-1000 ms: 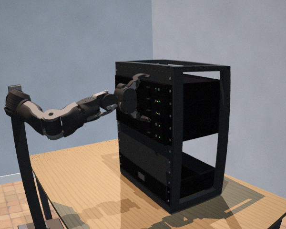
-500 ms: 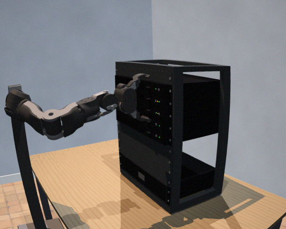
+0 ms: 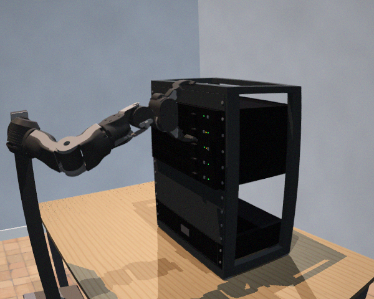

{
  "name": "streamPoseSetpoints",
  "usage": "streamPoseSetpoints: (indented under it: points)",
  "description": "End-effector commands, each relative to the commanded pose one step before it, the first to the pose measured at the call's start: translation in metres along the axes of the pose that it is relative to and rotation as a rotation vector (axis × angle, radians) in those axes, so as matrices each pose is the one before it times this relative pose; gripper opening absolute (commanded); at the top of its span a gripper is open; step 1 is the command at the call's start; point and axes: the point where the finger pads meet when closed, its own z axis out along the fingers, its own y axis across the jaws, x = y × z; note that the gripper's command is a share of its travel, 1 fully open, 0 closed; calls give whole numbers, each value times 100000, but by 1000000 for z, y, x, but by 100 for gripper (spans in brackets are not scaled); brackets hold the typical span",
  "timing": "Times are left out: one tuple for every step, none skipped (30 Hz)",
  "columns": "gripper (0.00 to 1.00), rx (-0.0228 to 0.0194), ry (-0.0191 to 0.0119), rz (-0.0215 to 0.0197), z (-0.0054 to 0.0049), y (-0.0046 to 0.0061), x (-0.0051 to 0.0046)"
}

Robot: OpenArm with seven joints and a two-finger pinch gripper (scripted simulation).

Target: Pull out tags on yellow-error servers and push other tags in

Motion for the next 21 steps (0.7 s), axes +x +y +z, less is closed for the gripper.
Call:
streamPoseSetpoints:
  points:
    - [100, 3274, -20, -304, 485, -3513, -262]
    - [100, -76, 34, -40, -136, 1807, 165]
    - [100, -62, 27, -32, -88, 473, 132]
    - [100, -60, 26, -31, -78, 203, 127]
    - [100, -10, 4, -5, -13, 35, 22]
    - [100, -21, 9, -11, -27, 72, 45]
    - [100, -3, 1, -1, -4, 9, 6]
    - [100, 0, 0, 0, 0, 0, 0]
    - [100, 0, 0, 0, 0, 0, 0]
    - [100, 0, 0, 0, 0, 0, 0]
    - [100, 0, 0, 0, 0, 0, 0]
    - [100, 0, 0, 0, 0, 0, 0]
    - [100, 0, 0, 0, 0, 0, 0]
    - [100, 0, 0, 0, 0, 0, 0]
    - [100, 0, 0, 0, 0, 0, 0]
    - [100, 0, 0, 0, 0, 0, 0]
    - [100, 0, 0, 0, 0, 0, 0]
    - [100, 0, 0, 0, 0, 0, 0]
    - [100, 0, 0, 0, 0, 0, 0]
    - [100, 0, 0, 0, 0, 0, 0]
    - [100, 0, 0, 0, 0, 0, 0]
